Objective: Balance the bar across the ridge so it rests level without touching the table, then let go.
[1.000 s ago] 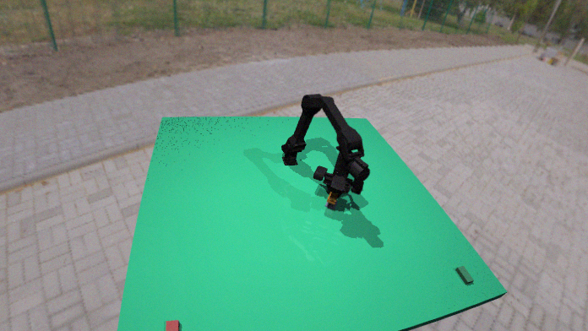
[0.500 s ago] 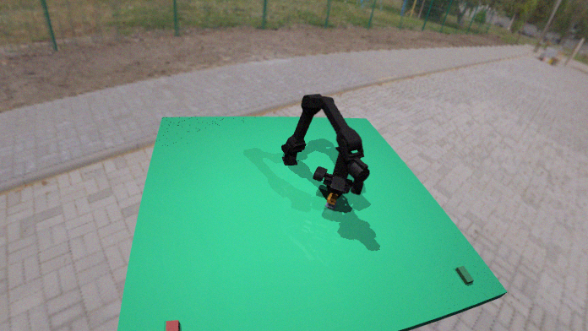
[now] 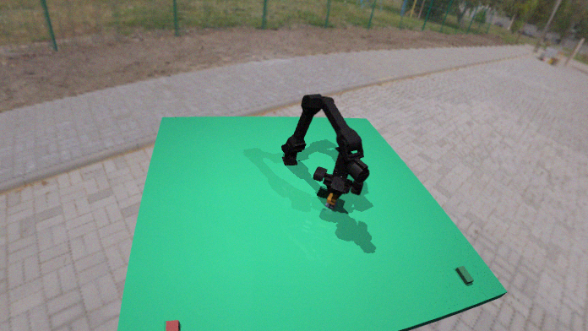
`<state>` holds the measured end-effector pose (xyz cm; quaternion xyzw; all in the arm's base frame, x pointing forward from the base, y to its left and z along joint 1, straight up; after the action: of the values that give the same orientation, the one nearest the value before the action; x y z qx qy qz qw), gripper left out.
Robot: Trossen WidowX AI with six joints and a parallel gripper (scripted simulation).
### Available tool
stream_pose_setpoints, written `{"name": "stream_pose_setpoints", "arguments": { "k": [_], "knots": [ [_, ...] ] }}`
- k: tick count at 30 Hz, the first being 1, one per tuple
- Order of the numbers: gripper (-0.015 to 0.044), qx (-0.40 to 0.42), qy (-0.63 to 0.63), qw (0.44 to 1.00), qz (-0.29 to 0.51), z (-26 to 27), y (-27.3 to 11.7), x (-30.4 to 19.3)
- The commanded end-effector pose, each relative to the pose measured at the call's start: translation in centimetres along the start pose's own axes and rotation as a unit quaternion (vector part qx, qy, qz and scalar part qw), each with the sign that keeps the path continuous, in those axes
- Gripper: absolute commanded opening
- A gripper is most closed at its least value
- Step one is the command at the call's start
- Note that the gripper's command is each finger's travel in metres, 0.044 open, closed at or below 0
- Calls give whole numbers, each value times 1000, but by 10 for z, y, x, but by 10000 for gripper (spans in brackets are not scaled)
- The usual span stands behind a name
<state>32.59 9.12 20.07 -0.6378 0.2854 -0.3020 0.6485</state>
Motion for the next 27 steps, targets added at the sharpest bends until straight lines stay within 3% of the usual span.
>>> {"name": "stream_pose_setpoints", "arguments": {
  "k": [1,27],
  "knots": [
    [0,1,1,1000,1,0,1,0],
    [0,1,1,1000,1,0,3,0]
  ]
}}
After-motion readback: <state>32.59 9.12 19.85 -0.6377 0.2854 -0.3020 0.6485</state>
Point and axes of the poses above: the point midway between the two fingers, 35 mm back from their tips, its own y axis out along the fingers, its own z axis across the jaws, x = y × z, the point moved 9 cm from there along -y, back along the fingers, and after that the axes turned 14 degrees about y, right-handed, at the moved point
